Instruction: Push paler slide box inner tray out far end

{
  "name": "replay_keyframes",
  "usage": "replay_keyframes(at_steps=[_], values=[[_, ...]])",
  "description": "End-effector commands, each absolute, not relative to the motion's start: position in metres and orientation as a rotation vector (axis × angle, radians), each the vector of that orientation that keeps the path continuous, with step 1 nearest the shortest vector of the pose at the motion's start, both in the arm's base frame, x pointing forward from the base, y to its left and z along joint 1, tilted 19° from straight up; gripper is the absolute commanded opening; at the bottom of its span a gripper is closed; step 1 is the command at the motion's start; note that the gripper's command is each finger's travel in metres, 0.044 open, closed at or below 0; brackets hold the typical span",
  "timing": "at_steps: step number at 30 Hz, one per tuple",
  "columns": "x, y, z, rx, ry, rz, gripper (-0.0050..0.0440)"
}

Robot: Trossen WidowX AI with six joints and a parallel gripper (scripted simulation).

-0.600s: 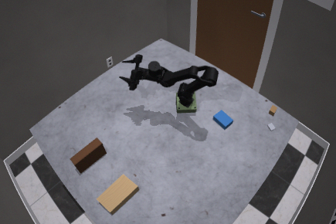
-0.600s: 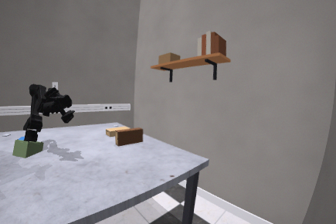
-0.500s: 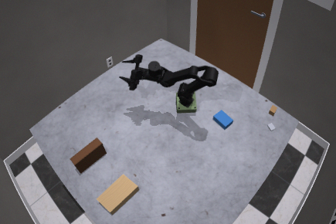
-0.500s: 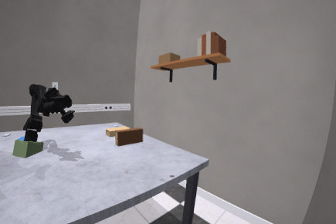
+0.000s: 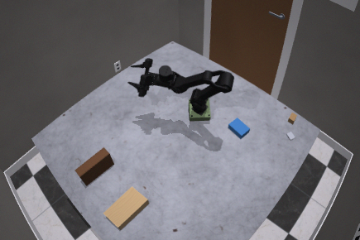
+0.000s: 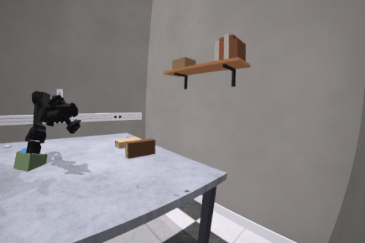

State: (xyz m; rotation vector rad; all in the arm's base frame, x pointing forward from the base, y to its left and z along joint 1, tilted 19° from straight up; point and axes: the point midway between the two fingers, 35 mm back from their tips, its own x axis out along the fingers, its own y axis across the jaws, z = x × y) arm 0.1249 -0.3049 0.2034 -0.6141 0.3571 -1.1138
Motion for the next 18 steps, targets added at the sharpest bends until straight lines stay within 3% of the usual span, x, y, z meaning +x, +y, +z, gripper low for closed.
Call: replay_keyframes(at_steps=[1,7,14,16,18], values=[[0.132,-0.307,0.211,-0.608,0.335,-1.104,0.0352],[0.208,-0.286,0.213,-0.452,0.234,-0.904,0.0208],[0.311,-0.218,0.215,-0.22,0.156,-0.602,0.004],[0.311,-0.218,0.215,-0.22,0.156,-0.602,0.004],[0.337,-0.191,0.216,-0.155,0.149,-0.517,0.0]])
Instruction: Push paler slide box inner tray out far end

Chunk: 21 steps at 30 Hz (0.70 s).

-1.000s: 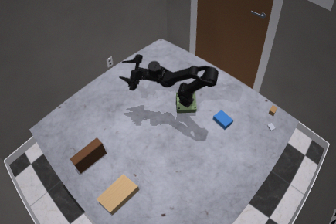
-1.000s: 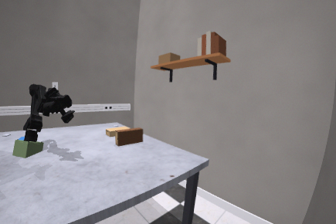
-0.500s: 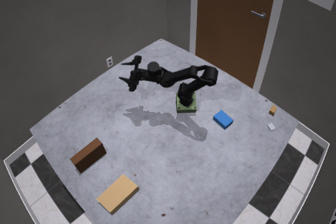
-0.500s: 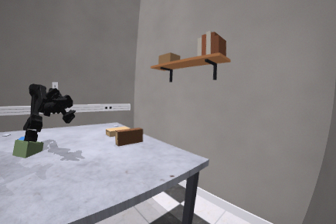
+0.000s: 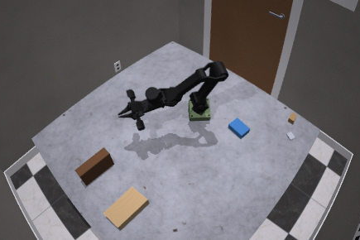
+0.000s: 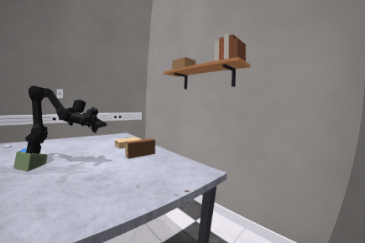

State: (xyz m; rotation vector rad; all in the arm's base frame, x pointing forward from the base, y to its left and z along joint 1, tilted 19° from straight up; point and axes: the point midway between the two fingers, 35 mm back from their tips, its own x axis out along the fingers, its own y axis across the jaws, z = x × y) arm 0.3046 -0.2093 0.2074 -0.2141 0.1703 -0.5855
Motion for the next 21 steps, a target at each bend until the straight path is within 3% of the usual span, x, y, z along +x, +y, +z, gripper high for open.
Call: replay_keyframes(at_steps=[1,7,13,21], values=[[0.349,-0.176,0.216,-0.123,0.148,-0.474,0.0],[0.405,-0.074,0.216,0.063,0.171,-0.224,0.0],[0.428,0.032,0.216,0.212,0.232,-0.013,-0.0001],[0.429,0.048,0.216,0.232,0.244,0.017,-0.0003]])
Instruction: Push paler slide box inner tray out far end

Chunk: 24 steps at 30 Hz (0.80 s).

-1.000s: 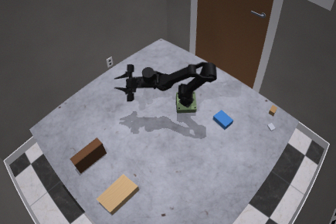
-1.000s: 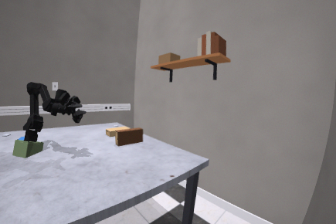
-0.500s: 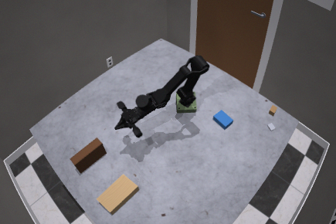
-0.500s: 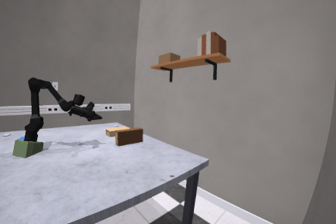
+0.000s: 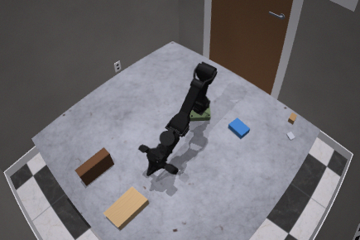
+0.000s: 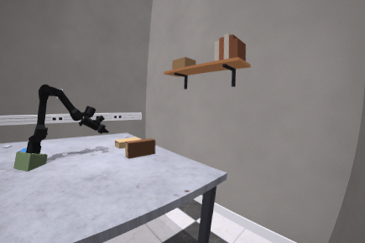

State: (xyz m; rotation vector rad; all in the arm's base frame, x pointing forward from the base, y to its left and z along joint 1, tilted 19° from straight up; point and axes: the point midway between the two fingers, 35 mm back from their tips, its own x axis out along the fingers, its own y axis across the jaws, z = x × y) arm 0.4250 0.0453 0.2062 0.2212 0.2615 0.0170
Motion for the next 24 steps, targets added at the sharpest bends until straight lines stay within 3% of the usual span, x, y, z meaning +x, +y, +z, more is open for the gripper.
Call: replay_keyframes(at_steps=[1,12,24], values=[[0.4293,0.0481,0.216,0.232,0.244,0.017,-0.0004],[0.4265,0.0468,0.2165,0.229,0.241,0.018,-0.005],[0.4265,0.0468,0.2165,0.229,0.241,0.018,-0.005]])
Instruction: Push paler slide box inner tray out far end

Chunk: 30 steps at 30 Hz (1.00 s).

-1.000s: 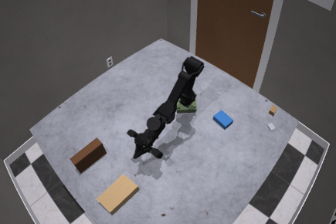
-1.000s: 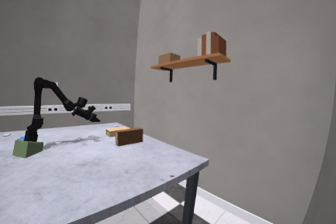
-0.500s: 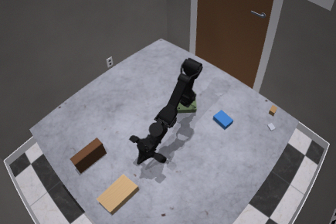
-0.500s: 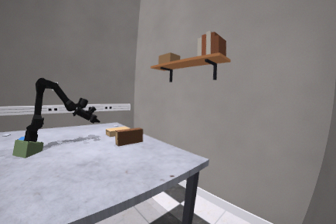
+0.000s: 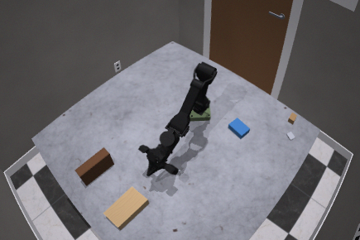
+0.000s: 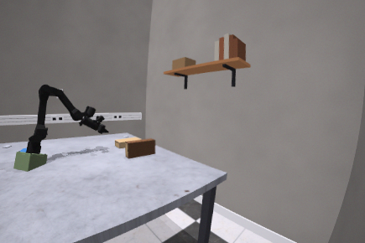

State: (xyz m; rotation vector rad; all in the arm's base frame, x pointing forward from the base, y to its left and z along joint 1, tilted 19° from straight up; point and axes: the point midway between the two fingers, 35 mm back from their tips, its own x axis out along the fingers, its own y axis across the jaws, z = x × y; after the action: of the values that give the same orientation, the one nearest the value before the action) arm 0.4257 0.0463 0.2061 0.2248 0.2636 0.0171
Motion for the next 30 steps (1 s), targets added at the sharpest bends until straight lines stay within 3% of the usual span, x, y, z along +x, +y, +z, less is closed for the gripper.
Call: replay_keyframes(at_steps=[1,14,21,30], values=[[0.426,0.047,0.217,0.229,0.241,0.018,-0.005],[0.429,0.031,0.202,0.217,0.269,0.014,-0.005],[0.433,-0.023,0.181,0.215,0.297,0.018,-0.005],[0.408,-0.15,0.154,0.234,0.28,-0.026,-0.005]])
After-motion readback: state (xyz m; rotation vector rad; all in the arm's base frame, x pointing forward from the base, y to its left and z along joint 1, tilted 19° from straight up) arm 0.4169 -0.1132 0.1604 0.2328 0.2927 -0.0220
